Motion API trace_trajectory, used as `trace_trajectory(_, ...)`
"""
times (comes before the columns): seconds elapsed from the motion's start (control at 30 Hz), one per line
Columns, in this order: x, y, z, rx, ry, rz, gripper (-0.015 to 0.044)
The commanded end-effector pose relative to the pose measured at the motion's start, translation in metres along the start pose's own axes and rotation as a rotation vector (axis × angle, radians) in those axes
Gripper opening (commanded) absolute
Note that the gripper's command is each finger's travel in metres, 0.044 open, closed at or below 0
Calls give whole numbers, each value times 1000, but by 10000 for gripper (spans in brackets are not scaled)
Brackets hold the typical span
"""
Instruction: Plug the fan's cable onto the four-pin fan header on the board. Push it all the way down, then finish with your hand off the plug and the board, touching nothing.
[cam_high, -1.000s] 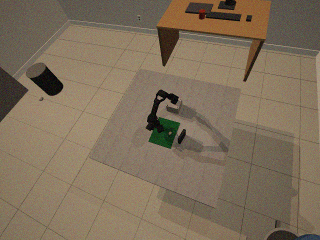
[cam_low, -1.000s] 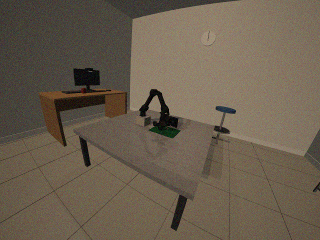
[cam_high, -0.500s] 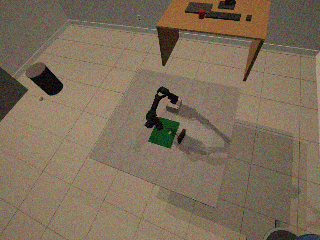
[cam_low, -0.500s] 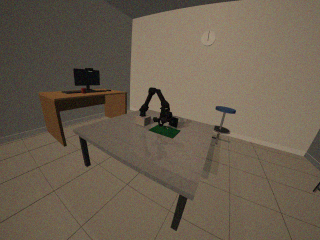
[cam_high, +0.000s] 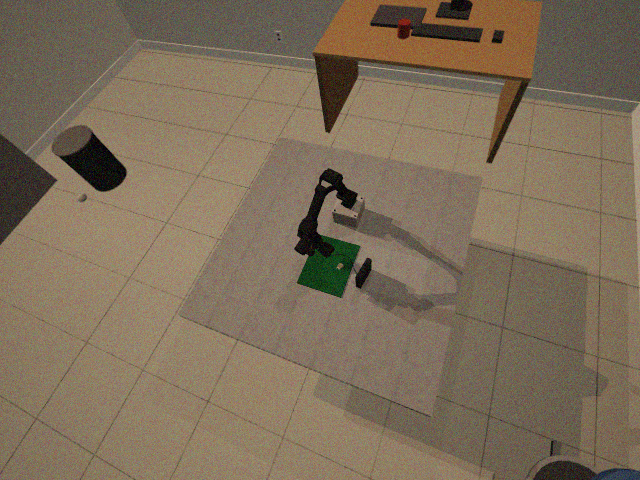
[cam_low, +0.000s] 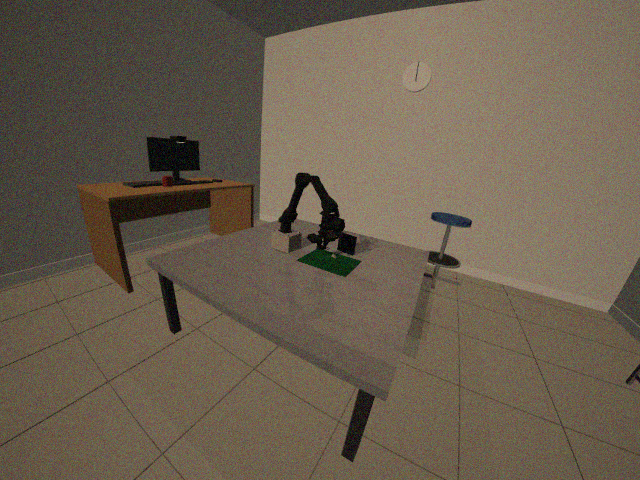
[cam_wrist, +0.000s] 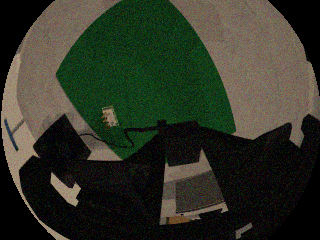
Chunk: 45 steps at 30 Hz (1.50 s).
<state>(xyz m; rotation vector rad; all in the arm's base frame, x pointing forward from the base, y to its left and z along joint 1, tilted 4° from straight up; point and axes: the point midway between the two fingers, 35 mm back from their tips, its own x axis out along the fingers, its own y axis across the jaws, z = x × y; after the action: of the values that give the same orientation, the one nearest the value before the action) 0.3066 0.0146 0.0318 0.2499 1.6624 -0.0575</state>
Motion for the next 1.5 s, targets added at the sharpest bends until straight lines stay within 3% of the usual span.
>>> trace_trajectory(0.0, 1, 2, -8, -138, -19, -15, 0)
trace_trajectory(1.03, 13, 18, -58, -1185, -117, -154, 0)
trace_trajectory(1.47, 22, 17, -61, -1232, -111, -90, 0)
